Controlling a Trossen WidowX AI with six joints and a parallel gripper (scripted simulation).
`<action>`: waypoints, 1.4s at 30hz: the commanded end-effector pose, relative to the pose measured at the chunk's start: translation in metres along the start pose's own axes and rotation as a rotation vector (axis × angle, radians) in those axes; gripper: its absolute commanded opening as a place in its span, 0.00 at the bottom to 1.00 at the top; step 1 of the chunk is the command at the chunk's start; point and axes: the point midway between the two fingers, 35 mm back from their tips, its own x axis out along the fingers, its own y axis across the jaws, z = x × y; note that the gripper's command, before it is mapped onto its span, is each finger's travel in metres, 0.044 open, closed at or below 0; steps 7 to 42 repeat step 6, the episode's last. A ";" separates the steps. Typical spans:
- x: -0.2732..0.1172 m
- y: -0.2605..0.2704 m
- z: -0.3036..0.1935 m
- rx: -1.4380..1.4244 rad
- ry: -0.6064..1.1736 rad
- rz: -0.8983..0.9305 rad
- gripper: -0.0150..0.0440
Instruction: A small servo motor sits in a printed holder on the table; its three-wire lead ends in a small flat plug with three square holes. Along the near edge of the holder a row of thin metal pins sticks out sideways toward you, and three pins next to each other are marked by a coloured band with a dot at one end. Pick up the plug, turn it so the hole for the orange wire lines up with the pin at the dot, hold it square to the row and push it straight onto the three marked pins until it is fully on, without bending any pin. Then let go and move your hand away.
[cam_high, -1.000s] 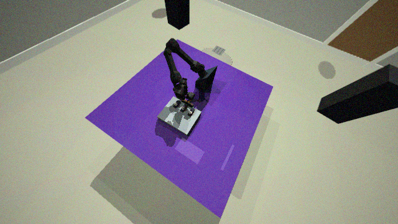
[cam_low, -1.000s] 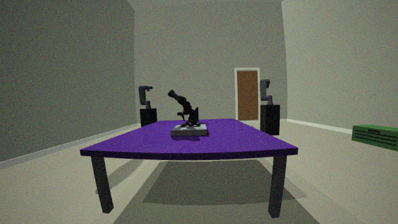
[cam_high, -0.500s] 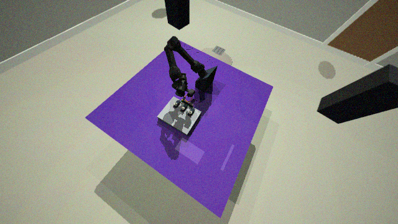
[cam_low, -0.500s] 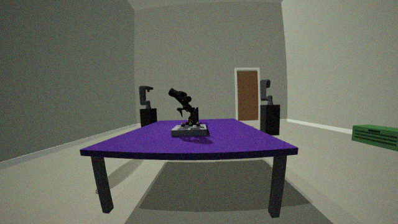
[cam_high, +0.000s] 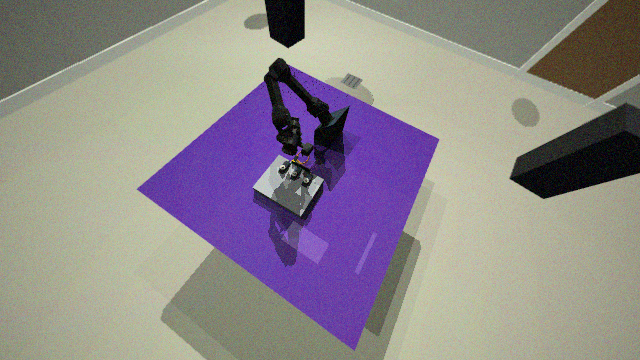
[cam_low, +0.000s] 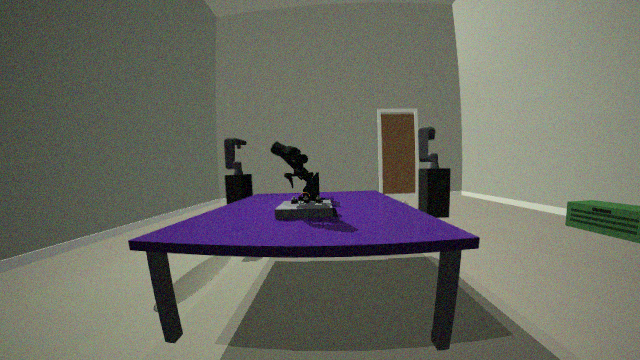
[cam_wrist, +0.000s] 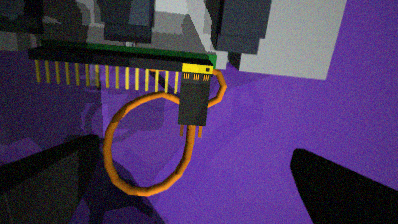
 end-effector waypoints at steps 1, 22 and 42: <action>0.000 0.001 0.000 0.003 0.002 0.005 1.00; 0.000 0.001 0.000 0.003 0.002 0.005 1.00; 0.000 0.001 0.000 0.003 0.002 0.005 1.00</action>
